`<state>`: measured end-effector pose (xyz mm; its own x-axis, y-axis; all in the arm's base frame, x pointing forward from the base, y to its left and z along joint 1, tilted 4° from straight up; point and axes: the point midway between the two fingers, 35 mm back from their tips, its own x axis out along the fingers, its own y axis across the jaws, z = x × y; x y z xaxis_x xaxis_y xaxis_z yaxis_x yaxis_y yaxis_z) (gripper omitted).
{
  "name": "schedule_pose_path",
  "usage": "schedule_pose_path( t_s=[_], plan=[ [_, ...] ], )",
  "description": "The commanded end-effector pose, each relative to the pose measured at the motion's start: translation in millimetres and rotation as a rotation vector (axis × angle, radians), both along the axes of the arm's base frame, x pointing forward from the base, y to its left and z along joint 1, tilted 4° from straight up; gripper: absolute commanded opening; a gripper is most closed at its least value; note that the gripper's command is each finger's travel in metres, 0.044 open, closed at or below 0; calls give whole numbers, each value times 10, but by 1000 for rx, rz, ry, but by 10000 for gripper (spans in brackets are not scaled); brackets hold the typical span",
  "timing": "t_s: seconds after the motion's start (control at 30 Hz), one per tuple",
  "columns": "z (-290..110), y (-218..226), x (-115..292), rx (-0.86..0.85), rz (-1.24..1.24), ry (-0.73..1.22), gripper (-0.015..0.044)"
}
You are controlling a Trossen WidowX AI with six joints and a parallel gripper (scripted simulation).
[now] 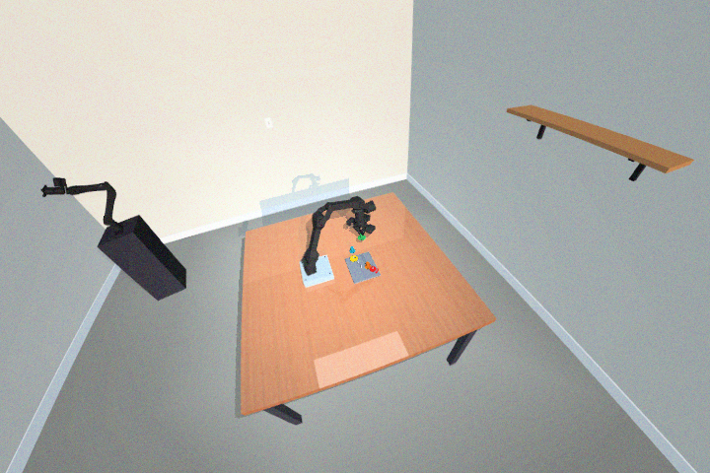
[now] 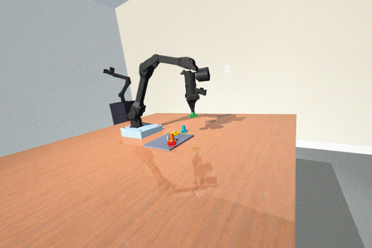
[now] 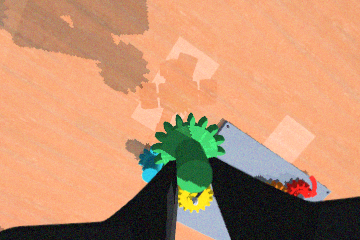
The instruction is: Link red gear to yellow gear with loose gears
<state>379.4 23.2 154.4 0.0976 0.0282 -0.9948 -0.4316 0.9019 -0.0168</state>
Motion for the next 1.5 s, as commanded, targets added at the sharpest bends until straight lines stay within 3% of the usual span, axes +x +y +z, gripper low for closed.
schedule_pose_path(
  t_s=[0.0,0.53,1.47],
  plan=[
    [129,-10,-12,-2,3,-14,0],
    [458,-36,-119,-2,3,-14,0],
    [171,-536,-242,-8,-2,-11,0]
  ],
)
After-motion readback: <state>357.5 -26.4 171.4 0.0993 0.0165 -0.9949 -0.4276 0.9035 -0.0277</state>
